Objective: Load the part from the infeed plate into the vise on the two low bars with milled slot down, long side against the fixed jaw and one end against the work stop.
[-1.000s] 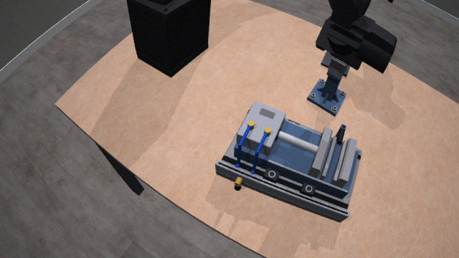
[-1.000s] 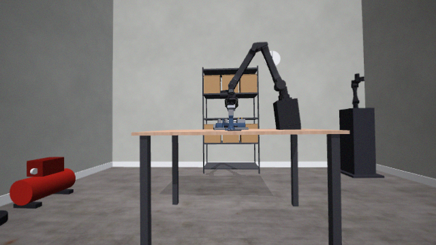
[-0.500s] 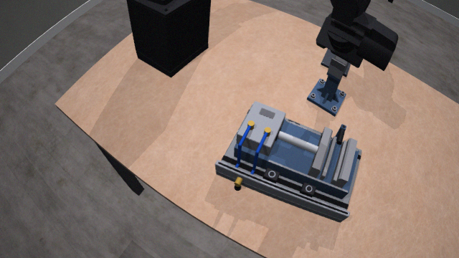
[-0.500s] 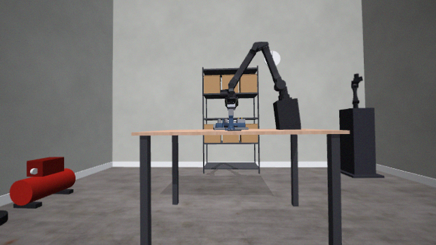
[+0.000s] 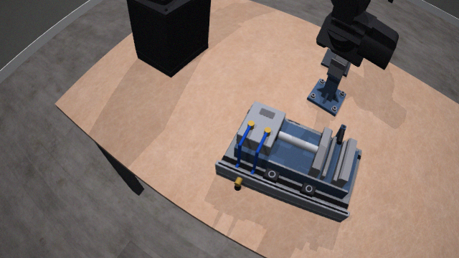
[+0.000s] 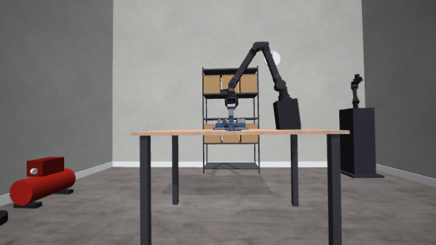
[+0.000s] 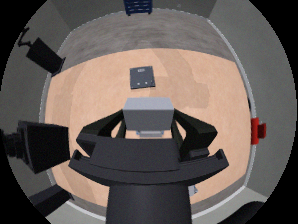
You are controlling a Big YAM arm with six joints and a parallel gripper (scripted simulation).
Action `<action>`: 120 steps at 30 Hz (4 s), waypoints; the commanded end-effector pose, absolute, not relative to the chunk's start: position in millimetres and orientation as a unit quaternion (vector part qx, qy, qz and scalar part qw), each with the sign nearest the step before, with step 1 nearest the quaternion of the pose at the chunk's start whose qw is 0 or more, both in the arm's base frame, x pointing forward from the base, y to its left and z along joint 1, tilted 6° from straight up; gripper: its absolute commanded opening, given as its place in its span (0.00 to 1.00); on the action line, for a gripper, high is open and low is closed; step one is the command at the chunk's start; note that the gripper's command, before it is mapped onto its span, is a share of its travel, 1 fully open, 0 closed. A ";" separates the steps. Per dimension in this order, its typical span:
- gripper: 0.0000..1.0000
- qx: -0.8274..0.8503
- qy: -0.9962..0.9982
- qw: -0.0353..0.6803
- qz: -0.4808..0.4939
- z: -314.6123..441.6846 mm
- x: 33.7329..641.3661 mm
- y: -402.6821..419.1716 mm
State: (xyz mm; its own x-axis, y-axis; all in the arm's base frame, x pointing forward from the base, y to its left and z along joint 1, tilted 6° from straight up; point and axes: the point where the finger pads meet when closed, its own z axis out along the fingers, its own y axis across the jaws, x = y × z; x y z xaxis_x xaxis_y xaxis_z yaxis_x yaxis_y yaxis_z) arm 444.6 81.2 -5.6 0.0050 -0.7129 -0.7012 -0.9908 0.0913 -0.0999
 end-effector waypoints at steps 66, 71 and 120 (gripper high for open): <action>0.00 -0.646 0.668 0.313 0.196 7.8 453.4 84.5; 0.00 -0.645 0.672 0.307 0.193 7.3 452.7 82.9; 0.00 -0.673 0.721 0.161 0.041 19.0 465.4 87.6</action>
State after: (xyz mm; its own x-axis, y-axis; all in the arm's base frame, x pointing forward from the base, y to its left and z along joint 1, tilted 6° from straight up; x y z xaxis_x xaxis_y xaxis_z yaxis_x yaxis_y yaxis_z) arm 440.9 80.3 -8.6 -0.0507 -0.9579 -0.2827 -0.9916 0.0819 -0.0997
